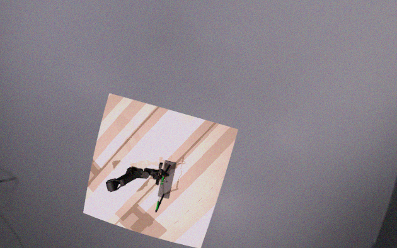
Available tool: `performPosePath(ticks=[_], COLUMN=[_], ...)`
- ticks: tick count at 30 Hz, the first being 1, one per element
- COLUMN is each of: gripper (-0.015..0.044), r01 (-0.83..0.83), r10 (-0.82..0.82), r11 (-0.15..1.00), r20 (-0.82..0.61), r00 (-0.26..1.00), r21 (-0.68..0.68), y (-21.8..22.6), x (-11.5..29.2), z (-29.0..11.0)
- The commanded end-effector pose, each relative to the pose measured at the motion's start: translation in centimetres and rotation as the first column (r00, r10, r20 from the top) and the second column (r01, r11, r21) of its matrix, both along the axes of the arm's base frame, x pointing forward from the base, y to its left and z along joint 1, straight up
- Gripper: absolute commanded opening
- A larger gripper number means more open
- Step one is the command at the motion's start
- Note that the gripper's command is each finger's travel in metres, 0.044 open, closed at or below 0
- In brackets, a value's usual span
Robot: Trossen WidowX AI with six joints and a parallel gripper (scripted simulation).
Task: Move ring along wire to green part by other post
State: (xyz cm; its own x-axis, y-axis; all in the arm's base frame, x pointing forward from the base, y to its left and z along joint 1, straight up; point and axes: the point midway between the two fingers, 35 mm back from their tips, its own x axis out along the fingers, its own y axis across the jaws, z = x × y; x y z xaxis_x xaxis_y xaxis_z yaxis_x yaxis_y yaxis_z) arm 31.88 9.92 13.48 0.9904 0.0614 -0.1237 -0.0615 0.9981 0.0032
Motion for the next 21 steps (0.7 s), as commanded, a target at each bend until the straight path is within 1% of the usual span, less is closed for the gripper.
performPosePath(ticks=[1,11,21], gripper=[-0.0150,-0.0150,0.0113], r01=[0.004,0.004,0.000], r10=[-0.004,-0.004,0.000], r11=[1.000,1.000,1.000], r20=[-0.002,-0.002,0.000], r00=[1.000,1.000,1.000], r21=[0.005,0.005,0.000], y=[-0.08,-0.08,-0.01], x=[-0.06,-0.06,-0.02], z=[-0.11,-0.11,-0.03])
